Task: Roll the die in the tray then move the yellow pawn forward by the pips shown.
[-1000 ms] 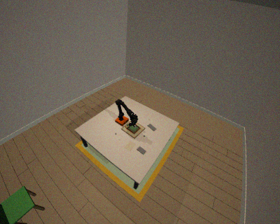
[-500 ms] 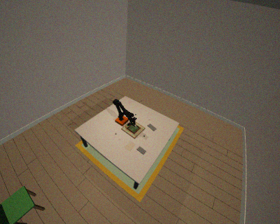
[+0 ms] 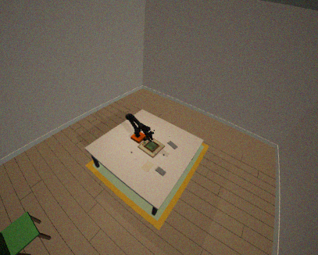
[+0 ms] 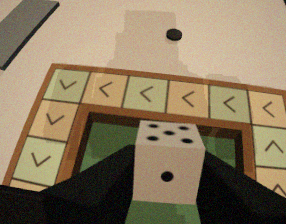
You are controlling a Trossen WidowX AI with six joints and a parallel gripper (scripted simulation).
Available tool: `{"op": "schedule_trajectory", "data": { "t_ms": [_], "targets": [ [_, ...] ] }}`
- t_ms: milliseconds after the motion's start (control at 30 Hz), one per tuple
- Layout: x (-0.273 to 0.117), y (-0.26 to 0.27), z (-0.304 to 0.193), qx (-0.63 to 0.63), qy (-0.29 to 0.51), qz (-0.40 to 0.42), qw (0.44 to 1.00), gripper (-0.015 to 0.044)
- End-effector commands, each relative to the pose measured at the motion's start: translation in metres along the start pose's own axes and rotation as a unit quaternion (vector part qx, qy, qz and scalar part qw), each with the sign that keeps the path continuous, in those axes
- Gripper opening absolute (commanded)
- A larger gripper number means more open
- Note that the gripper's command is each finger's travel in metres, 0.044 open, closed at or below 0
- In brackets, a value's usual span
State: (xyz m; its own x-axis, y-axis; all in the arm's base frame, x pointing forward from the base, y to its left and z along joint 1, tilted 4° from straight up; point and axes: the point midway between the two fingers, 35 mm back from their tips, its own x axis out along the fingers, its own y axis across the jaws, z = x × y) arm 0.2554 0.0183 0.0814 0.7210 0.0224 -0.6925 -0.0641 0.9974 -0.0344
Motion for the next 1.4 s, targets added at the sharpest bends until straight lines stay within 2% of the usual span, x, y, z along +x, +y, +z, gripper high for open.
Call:
{"op": "schedule_trajectory", "data": {
  "t_ms": [0, 167, 467, 600, 733, 1000, 1267, 1333, 1367],
  "targets": [
    [0.0, 0.0, 0.0, 0.0, 0.0, 0.0, 1.0, 0.0],
    [0.0, 0.0, 0.0, 0.0, 0.0, 0.0, 1.0, 0.0],
    [-0.001, 0.0, 0.002, 0.0, 0.0, 0.0, 1.0, 0.0236],
    [-0.025, 0.0, 0.029, 0.002, 0.001, -0.002, 1.0, 0.0341],
    [-0.026, 0.0, 0.03, 0.002, 0.006, -0.002, 1.0, 0.044],
    [-0.005, 0.0, 0.025, 0.0, 0.196, -0.002, 0.981, 0.044],
    [0.016, -0.001, 0.015, 0.003, 0.391, -0.001, 0.92, 0.044],
    [0.017, -0.001, 0.014, 0.003, 0.407, -0.001, 0.913, 0.044],
    [0.015, -0.001, 0.014, -0.001, 0.374, -0.003, 0.928, 0.044]
  ]
}}
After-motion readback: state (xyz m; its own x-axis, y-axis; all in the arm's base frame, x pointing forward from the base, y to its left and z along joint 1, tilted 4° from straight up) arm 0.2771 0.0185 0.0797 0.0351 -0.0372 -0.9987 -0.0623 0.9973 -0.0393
